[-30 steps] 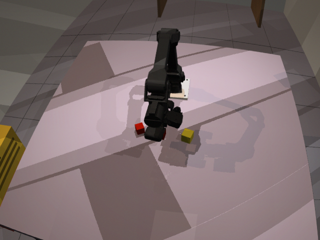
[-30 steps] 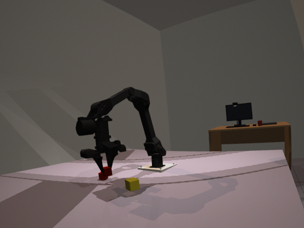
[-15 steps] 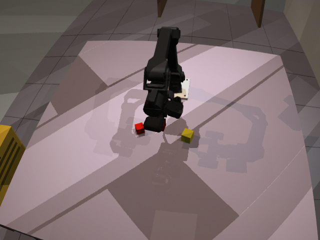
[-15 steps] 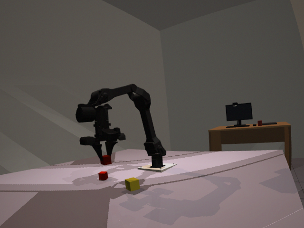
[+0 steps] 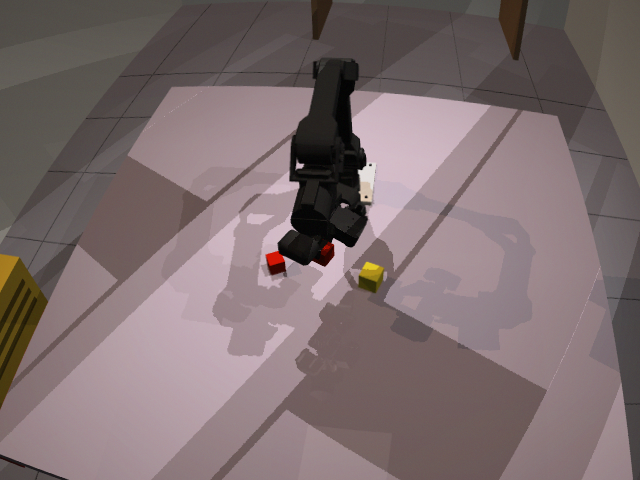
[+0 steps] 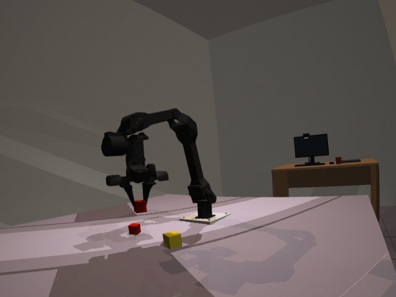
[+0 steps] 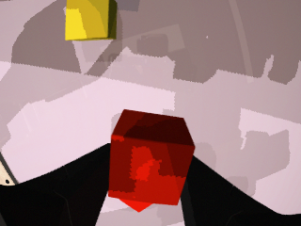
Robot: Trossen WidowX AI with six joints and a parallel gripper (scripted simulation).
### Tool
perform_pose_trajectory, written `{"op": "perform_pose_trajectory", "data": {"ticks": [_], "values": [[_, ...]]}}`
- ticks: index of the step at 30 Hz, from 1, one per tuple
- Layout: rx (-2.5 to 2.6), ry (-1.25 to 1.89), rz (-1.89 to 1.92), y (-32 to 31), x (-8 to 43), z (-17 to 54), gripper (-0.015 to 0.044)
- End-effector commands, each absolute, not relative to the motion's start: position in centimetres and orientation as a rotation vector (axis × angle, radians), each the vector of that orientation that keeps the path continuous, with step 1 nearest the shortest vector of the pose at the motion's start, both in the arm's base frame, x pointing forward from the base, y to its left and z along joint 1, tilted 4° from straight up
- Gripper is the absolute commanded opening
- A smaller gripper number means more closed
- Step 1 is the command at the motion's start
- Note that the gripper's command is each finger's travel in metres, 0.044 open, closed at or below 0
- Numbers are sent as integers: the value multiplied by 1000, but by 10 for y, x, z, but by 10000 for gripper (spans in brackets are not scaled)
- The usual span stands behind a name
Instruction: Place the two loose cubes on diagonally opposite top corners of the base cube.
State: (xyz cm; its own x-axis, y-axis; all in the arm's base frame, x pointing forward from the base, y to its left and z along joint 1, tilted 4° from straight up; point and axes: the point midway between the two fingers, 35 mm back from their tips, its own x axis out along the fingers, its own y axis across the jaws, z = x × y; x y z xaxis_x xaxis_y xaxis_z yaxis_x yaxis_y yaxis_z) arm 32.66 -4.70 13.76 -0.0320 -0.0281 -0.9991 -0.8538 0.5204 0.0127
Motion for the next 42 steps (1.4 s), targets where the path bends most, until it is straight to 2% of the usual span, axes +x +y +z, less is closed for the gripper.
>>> {"op": "perform_pose_trajectory", "data": {"ticks": [1, 42], "values": [[-721, 1492, 706, -43, 326, 135, 105], [278, 1575, -326, 3, 321, 115, 105]]}}
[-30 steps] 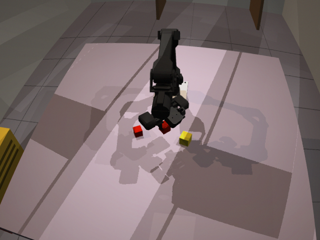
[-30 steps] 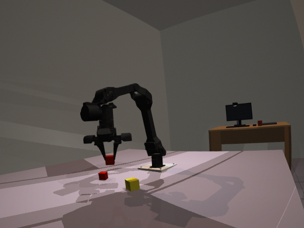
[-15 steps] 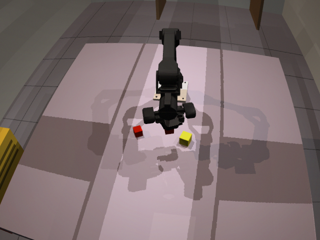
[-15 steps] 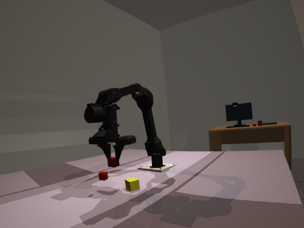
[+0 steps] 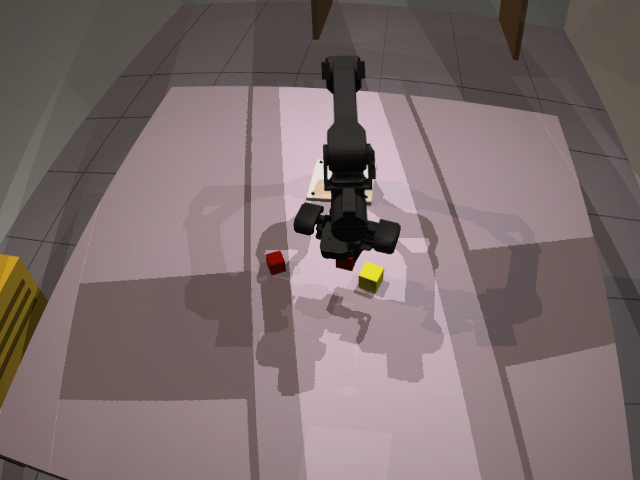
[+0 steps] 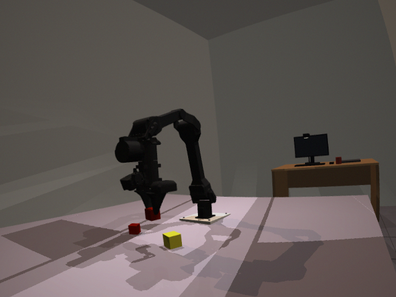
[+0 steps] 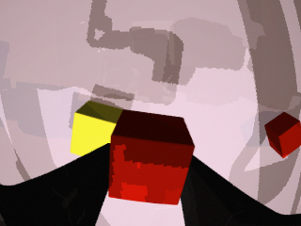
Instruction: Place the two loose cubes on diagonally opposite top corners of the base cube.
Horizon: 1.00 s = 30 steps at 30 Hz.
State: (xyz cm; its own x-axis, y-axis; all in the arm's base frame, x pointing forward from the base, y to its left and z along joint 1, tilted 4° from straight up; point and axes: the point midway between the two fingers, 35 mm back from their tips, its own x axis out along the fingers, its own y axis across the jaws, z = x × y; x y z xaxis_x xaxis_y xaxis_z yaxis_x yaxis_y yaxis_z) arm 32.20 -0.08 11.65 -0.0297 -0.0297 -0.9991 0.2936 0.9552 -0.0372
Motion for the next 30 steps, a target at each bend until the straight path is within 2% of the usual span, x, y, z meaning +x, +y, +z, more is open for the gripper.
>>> {"op": "perform_pose_trajectory", "data": {"ticks": [1, 24, 30], "values": [[302, 1571, -351, 4, 321, 114, 105], [863, 1401, -917, 29, 314, 101, 105], [899, 1385, -953, 31, 314, 101, 105]]}}
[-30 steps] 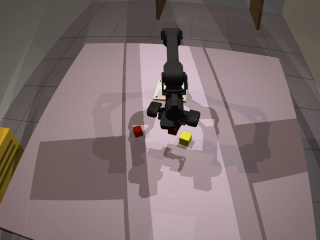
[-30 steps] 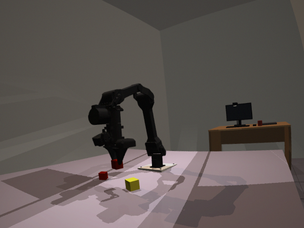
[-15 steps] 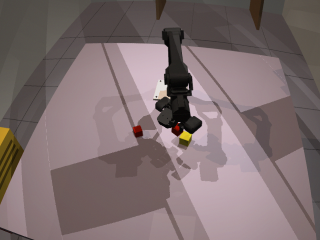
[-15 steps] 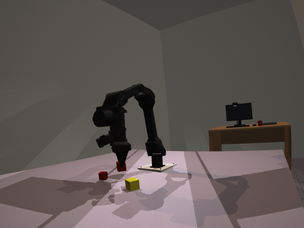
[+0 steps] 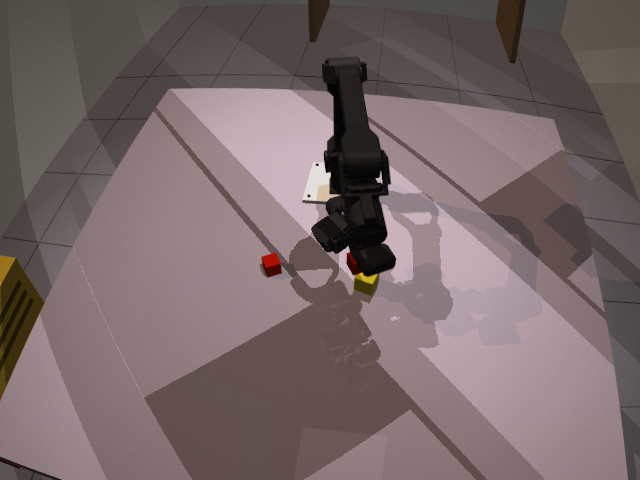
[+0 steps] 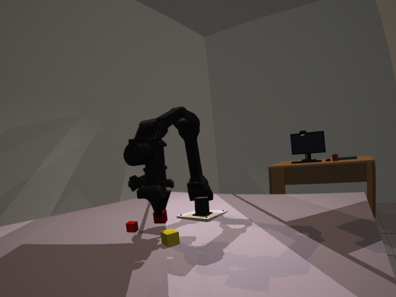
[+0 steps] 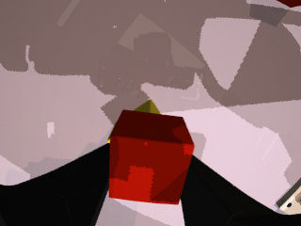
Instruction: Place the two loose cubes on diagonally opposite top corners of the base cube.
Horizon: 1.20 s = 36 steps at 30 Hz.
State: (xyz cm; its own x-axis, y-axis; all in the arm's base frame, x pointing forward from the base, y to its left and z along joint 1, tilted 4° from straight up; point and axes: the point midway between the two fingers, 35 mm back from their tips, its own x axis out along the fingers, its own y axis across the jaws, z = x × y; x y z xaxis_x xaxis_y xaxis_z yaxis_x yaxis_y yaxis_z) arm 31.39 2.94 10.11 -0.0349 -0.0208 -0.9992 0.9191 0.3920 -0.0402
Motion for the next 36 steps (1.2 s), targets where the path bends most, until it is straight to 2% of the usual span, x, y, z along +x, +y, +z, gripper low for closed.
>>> {"op": "perform_pose_trajectory", "data": {"ticks": [1, 36], "values": [[899, 1385, -953, 31, 314, 101, 105], [900, 1384, -955, 31, 313, 73, 105]]}}
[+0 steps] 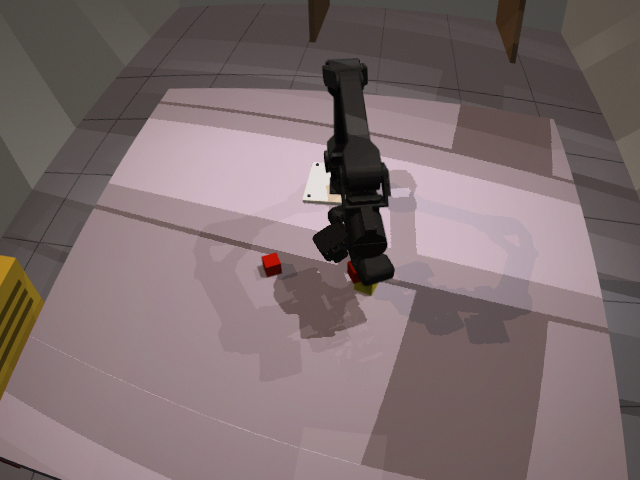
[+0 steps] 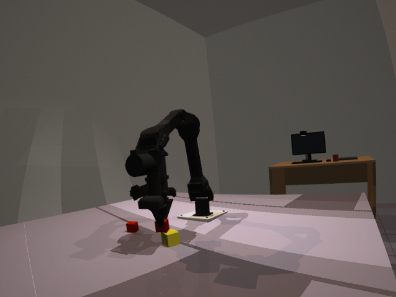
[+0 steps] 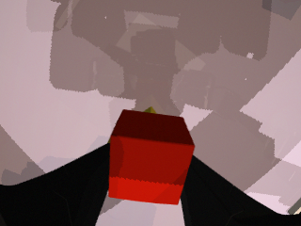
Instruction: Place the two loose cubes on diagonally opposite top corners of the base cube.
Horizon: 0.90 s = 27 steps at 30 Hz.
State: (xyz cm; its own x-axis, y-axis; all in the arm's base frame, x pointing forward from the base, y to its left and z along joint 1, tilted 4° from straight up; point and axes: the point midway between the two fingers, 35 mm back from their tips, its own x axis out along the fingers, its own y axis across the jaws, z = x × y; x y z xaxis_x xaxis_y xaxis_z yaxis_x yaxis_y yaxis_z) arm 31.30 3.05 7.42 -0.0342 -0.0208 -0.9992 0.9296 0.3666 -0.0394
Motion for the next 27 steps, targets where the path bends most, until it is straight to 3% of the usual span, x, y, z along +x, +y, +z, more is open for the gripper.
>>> {"op": "perform_pose_trajectory", "data": {"ticks": [1, 11, 15, 27], "values": [[900, 1384, -955, 31, 313, 73, 105], [900, 1384, -955, 31, 313, 73, 105], [900, 1384, -955, 31, 313, 73, 205], [900, 1381, -961, 31, 313, 87, 205]]}}
